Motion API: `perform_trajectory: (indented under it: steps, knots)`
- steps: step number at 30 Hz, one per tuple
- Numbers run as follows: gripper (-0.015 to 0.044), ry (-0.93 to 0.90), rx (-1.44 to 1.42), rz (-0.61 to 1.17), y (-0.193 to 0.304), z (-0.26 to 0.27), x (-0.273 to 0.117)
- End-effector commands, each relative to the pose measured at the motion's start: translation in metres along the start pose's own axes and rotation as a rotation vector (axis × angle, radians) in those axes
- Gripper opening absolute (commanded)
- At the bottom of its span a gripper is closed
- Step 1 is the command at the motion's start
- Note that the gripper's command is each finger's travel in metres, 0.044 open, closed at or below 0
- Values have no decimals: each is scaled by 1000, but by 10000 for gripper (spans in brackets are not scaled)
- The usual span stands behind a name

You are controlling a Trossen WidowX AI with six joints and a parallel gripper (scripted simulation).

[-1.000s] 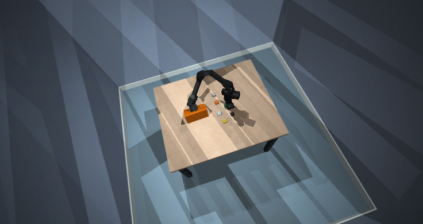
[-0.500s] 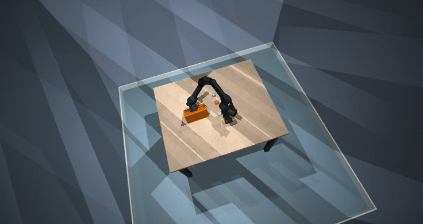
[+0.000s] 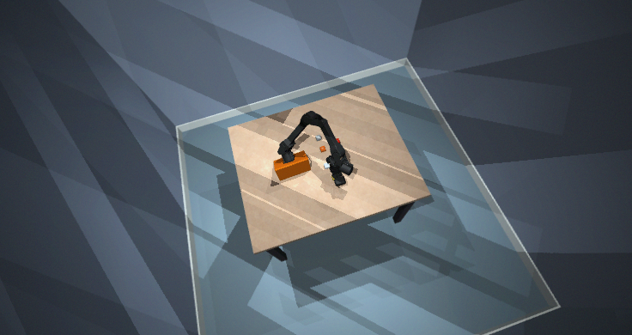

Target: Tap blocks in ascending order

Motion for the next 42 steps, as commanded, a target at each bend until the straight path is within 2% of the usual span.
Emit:
perform_trajectory:
  steps: [1,21,24,29,34,40,42]
  knots:
    - [20,-12,8,7,3,1,10]
    - [20,-13,8,7,3,2,28]
    - [20,-10,7,7,3,1,1]
    - [20,-11,8,7,2,1,-5]
    - [20,-8,9,8,2,0,-80]
    - [20,-8,9,8,2,2,-84]
    - [20,-5,11,7,2,22,-88]
Point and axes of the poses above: the point midway between the two fingers, 35 mm back from their tips, its own x axis out along the fingers, its own z axis across the jaws, y = z × x, the point moved 4 cm from there along -x, back along the fingers, and after that the axes turned 11 degrees about x, right-handed, at the moved point
